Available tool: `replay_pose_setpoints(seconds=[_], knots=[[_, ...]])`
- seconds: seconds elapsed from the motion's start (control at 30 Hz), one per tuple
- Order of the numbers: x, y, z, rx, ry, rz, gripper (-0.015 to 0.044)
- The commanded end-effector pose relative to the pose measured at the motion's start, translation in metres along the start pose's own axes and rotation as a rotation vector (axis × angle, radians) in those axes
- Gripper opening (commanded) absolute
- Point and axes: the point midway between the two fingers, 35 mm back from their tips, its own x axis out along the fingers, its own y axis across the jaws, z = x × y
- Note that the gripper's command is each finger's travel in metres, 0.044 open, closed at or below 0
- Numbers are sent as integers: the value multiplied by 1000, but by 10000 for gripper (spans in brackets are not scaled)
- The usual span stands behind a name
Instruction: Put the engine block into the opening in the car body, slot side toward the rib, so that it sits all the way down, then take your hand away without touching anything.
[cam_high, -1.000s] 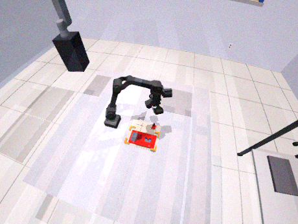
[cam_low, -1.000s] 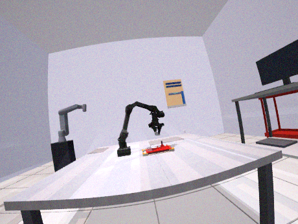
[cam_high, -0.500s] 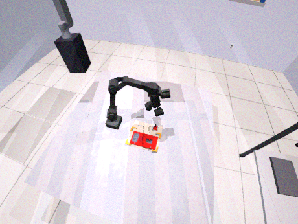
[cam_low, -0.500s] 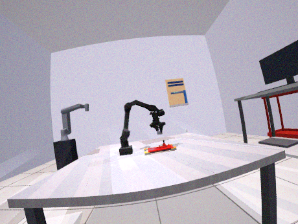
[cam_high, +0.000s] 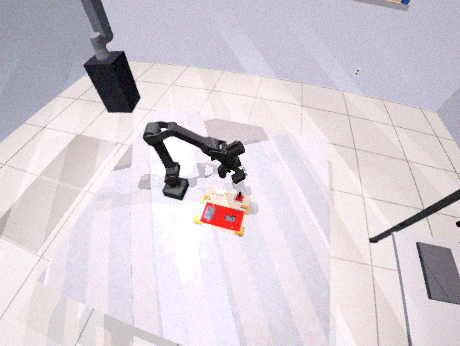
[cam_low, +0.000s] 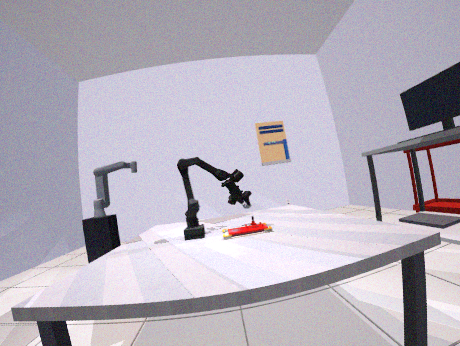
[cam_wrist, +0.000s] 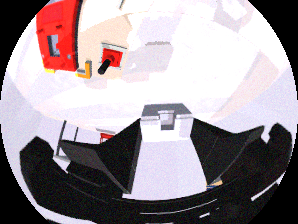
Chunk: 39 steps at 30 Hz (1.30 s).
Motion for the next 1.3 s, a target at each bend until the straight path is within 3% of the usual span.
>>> replay_pose_setpoints(seconds=[0.0,0.3,0.57,1.27], knots=[[-3,-2,9,-8,111,-4,0],[-2,-2,9,-8,116,-4,0],[7,0,18,-8,247,-4,0],[30,0,34,-8,249,-4,0]])
